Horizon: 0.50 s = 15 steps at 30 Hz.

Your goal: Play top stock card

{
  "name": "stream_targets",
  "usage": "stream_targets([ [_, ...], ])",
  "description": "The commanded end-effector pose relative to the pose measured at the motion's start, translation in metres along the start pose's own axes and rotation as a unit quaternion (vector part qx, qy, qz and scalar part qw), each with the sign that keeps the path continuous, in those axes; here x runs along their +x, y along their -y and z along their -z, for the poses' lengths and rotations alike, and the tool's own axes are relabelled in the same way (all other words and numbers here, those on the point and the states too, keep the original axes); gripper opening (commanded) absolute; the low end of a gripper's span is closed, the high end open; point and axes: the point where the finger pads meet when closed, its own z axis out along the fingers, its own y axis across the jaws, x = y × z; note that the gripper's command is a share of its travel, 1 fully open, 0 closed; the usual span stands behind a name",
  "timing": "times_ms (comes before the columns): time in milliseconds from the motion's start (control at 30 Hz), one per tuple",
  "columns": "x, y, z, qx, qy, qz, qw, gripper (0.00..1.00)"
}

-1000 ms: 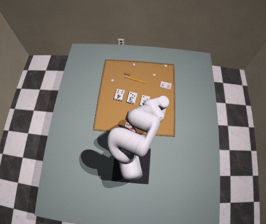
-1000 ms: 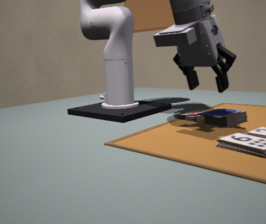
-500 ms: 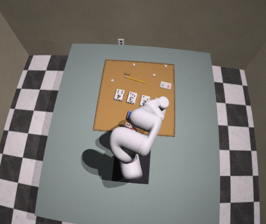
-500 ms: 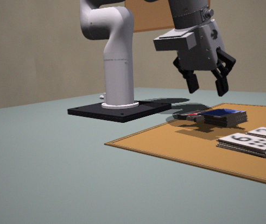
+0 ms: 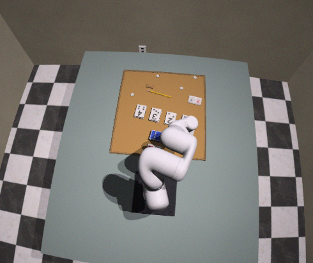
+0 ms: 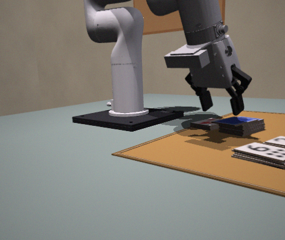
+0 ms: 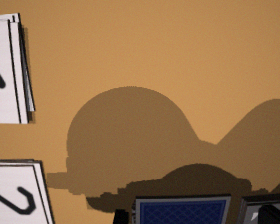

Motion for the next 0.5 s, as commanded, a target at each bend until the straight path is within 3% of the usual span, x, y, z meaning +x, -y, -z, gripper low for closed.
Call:
stream_targets([
  [0,0.0033,0.0014,-0.0067,0.001,-0.001,0.000,1.000,0.87],
  [467,0.0073,0.0013,-0.0161,0.001,-0.001,0.000,1.000,0.87],
])
